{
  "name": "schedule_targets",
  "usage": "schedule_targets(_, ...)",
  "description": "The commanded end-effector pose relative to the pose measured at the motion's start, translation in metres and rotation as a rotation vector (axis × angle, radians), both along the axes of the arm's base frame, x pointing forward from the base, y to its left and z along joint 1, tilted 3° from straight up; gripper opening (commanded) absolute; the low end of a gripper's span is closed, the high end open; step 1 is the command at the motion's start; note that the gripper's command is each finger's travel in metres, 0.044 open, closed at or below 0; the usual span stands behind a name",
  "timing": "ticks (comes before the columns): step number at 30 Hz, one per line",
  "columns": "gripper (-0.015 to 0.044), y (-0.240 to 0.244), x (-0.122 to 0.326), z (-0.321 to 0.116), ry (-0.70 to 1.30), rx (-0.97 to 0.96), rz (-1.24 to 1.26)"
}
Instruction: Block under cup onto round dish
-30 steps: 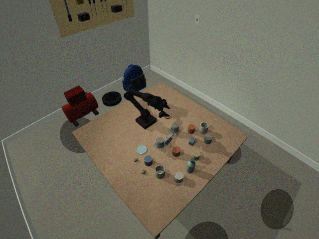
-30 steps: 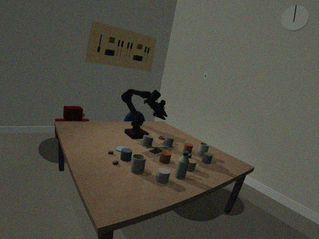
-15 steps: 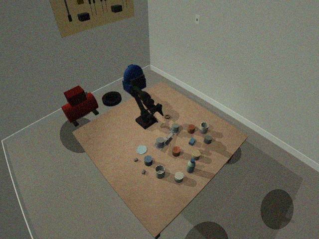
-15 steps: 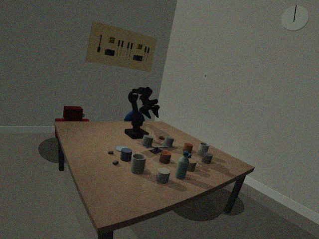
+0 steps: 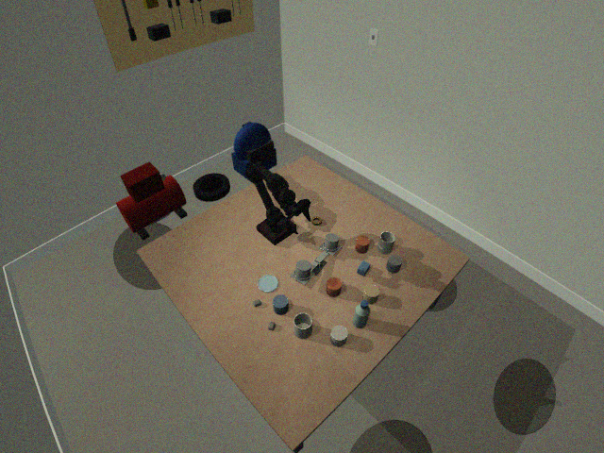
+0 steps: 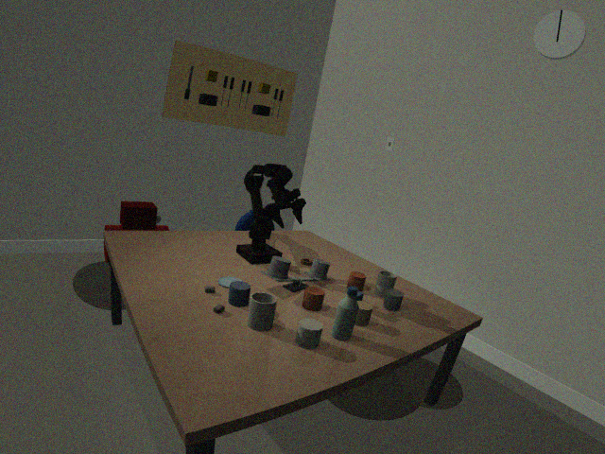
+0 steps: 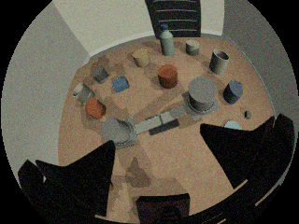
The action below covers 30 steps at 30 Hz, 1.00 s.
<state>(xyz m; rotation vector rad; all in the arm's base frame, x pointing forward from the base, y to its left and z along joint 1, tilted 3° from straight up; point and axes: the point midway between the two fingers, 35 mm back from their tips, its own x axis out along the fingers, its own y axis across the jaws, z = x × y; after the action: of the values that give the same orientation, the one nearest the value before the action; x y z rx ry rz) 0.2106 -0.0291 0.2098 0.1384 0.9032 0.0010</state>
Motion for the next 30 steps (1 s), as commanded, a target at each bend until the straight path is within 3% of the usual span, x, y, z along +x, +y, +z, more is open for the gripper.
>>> schedule_targets(1,0.044,0.005,0.009,-0.004,0.068,0.089,-0.088)
schedule_targets(16,0.044,0.034,0.045,-0.024,0.322,0.335,-0.45)
schedule_targets(30,0.044,0.076,0.075,-0.056,0.523,0.426,-0.865)
